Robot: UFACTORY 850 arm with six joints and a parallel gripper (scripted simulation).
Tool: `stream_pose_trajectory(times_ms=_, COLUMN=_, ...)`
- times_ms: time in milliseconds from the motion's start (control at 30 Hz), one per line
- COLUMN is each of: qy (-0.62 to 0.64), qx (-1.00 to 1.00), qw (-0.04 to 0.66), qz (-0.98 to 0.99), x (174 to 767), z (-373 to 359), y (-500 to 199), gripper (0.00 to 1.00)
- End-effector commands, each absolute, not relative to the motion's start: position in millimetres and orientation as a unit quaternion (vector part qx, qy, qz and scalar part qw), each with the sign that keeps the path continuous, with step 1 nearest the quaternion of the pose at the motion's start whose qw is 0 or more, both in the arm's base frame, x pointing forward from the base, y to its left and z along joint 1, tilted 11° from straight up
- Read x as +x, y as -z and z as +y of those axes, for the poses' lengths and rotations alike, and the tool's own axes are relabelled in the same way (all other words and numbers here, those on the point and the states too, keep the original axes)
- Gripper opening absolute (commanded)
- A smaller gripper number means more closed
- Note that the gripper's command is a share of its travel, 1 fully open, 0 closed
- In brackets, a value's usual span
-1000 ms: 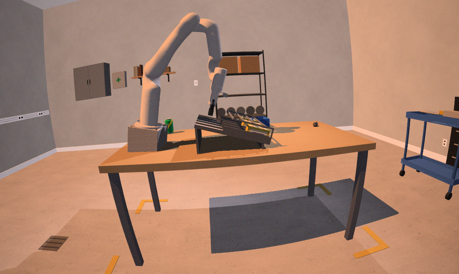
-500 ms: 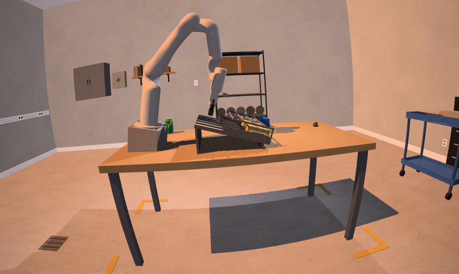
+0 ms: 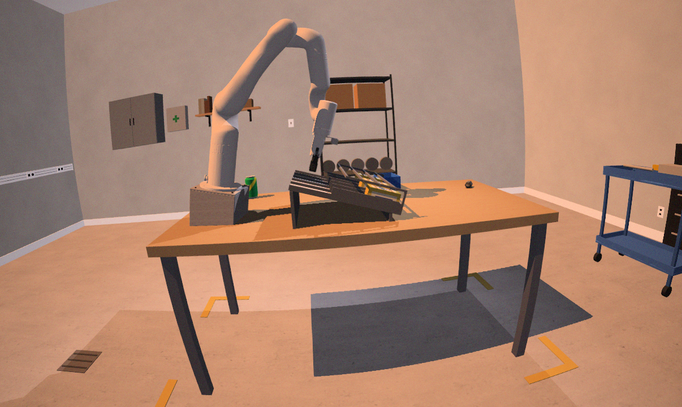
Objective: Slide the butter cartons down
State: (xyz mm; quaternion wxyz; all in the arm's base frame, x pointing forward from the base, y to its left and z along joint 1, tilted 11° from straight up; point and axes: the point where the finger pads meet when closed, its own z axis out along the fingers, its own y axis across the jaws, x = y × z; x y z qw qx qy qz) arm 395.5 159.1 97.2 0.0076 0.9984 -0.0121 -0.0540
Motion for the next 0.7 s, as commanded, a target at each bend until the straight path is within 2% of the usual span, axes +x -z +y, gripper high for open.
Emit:
stream_pose_trajectory(times_ms=0, qy=0.053, qx=0.998, qw=0.007, qz=-0.012, x=396.2, z=159.4, y=-97.8, gripper=0.86)
stream_pose_trajectory(times_ms=667, qy=0.053, qx=0.998, qw=0.007, qz=-0.012, x=396.2, z=159.4, y=-97.8, gripper=0.87)
